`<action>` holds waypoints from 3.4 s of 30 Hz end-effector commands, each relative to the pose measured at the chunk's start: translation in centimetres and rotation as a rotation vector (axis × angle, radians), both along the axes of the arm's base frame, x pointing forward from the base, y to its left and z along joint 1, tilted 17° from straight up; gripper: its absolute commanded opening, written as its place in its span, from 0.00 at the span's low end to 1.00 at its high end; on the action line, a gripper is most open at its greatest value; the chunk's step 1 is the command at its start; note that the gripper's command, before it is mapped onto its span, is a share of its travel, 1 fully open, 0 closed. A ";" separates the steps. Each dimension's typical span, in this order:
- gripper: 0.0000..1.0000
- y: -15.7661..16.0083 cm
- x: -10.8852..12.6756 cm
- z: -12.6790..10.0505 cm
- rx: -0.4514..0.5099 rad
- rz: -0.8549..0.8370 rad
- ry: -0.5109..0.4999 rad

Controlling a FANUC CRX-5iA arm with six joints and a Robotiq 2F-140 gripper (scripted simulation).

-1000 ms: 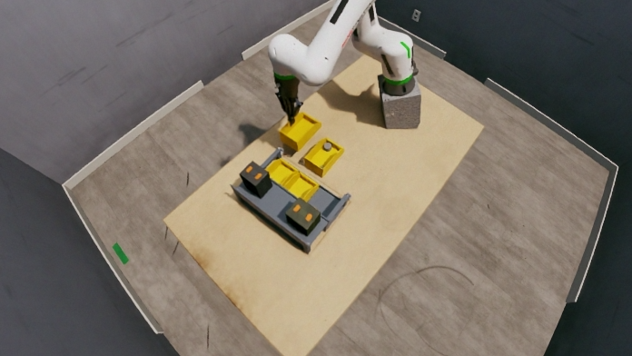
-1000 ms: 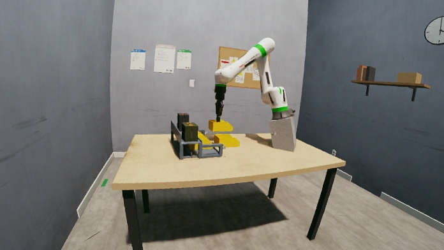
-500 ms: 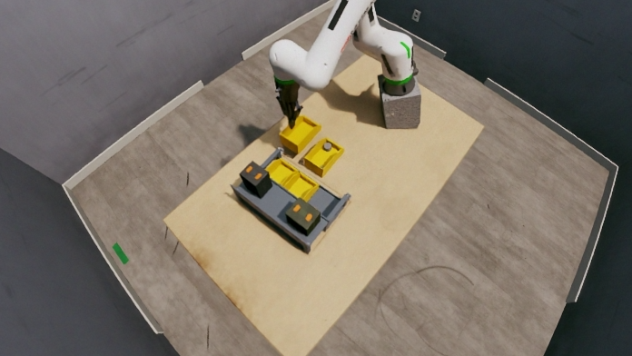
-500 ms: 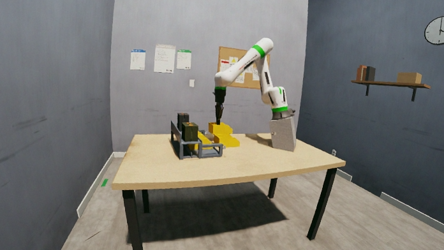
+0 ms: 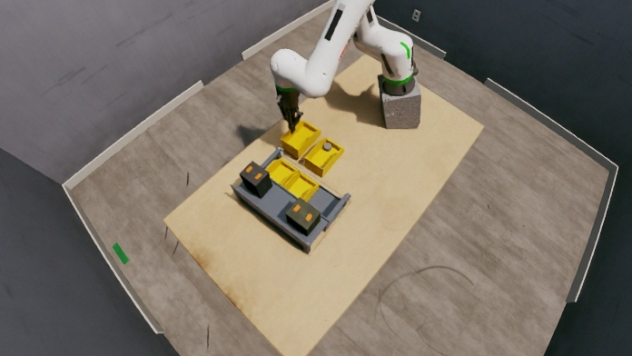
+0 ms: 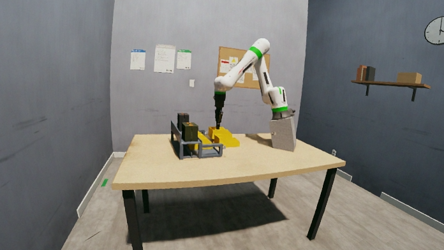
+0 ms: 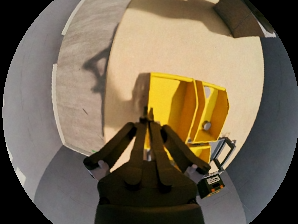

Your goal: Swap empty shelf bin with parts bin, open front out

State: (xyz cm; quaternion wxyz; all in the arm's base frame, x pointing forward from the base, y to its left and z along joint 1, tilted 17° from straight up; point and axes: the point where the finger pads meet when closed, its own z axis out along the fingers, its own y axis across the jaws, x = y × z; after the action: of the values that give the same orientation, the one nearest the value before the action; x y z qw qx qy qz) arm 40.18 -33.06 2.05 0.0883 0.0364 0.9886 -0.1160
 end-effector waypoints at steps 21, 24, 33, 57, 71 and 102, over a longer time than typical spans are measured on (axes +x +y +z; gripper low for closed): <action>0.10 -0.5 0.3 -1.6 -0.001 0.000 -0.001; 0.10 -0.5 0.3 -1.6 -0.001 0.000 -0.001; 0.10 -0.5 0.4 -1.7 -0.001 0.000 -0.001; 0.10 -0.6 0.5 -2.3 -0.001 0.000 -0.001; 0.24 -0.6 0.5 -2.3 -0.001 0.000 -0.001; 0.24 -0.6 0.4 -2.1 -0.001 0.000 -0.001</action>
State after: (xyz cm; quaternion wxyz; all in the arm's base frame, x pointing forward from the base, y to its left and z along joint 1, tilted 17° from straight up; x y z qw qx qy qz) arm 40.56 -33.66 -0.21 0.0882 0.0367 0.9886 -0.1162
